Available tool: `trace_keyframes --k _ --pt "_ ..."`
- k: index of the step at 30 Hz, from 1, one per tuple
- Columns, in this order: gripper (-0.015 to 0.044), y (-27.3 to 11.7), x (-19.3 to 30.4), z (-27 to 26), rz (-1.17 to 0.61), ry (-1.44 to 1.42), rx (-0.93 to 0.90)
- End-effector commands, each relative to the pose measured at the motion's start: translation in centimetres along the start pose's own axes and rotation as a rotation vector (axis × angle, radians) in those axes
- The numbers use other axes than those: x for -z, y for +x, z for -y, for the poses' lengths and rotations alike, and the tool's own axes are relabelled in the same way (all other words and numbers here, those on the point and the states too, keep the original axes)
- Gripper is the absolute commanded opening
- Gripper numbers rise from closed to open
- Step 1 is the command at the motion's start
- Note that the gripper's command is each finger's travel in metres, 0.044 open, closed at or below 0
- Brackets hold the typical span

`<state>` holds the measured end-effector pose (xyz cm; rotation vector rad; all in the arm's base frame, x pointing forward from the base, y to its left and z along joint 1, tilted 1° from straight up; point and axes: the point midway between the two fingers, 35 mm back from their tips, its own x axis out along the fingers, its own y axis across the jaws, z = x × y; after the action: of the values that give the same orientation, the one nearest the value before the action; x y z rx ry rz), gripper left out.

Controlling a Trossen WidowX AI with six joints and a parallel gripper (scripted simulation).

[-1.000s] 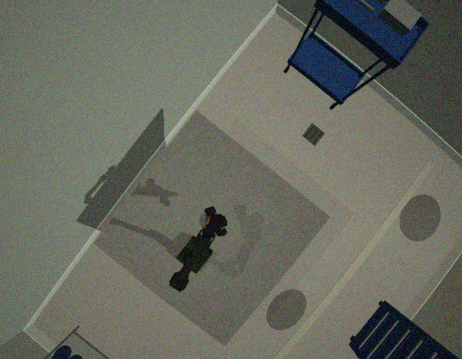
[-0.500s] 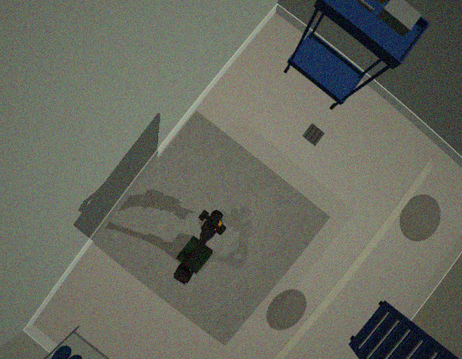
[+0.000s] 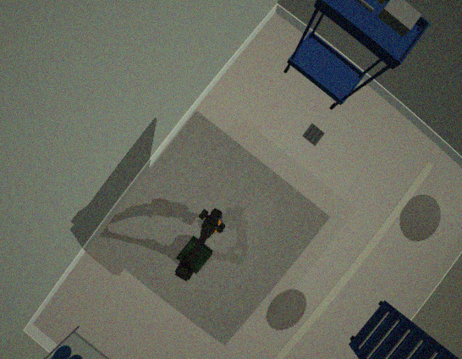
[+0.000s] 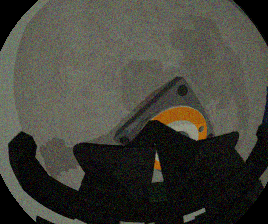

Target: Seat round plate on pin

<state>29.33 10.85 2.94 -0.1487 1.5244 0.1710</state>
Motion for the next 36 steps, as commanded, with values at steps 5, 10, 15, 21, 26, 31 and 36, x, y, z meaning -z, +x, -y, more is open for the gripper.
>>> trace_keyframes --k 5,10,15,21,26,31,36 --pt "0.0000 0.2 1.1 -0.8 -0.005 0.002 -0.005" --pt "0.0000 0.2 1.6 -1.1 -0.005 0.002 -0.005" --pt "0.0000 0.3 2.1 -1.2 -0.006 0.002 -0.005" --pt "0.0000 0.3 2.5 -1.4 -0.006 0.002 -0.005" --pt "0.0000 0.2 2.9 -1.5 -0.006 0.002 -0.005" --pt "0.0000 0.2 3.2 -1.5 -0.007 0.002 -0.005" --pt "0.0000 0.2 3.5 -1.6 -0.007 0.002 -0.005"
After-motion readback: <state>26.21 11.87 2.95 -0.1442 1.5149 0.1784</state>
